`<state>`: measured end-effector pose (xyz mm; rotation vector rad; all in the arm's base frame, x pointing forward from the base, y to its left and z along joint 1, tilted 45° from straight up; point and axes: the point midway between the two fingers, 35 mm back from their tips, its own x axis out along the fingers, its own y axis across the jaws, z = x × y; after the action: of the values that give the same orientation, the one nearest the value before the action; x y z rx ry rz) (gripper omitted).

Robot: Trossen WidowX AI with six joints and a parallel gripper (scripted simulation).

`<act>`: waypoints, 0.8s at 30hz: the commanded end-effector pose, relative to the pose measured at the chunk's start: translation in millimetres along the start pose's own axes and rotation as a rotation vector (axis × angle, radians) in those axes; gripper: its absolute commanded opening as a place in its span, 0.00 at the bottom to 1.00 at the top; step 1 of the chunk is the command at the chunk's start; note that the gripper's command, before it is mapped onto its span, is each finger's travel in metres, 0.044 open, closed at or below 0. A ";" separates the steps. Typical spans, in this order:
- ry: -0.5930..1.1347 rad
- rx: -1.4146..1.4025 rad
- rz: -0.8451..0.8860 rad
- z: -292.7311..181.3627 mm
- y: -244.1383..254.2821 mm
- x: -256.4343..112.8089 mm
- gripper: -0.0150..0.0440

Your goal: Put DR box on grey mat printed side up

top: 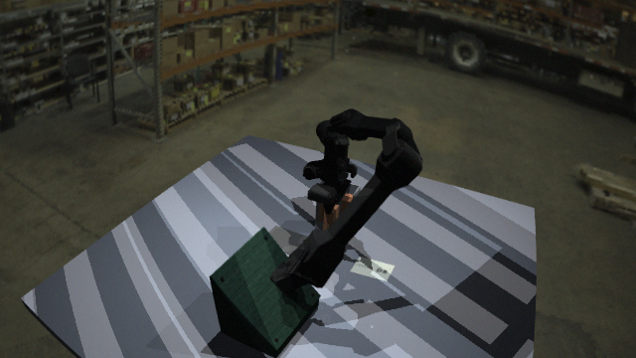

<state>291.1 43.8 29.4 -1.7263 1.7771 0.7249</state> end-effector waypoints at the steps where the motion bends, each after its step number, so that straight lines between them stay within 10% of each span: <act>1: -0.005 0.005 -0.002 8.9 4.6 -1.7 0.52; 24: -0.002 0.034 -0.003 48.6 33.7 -3.7 0.52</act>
<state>260.9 78.7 -0.1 -1.7093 1.7783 0.6932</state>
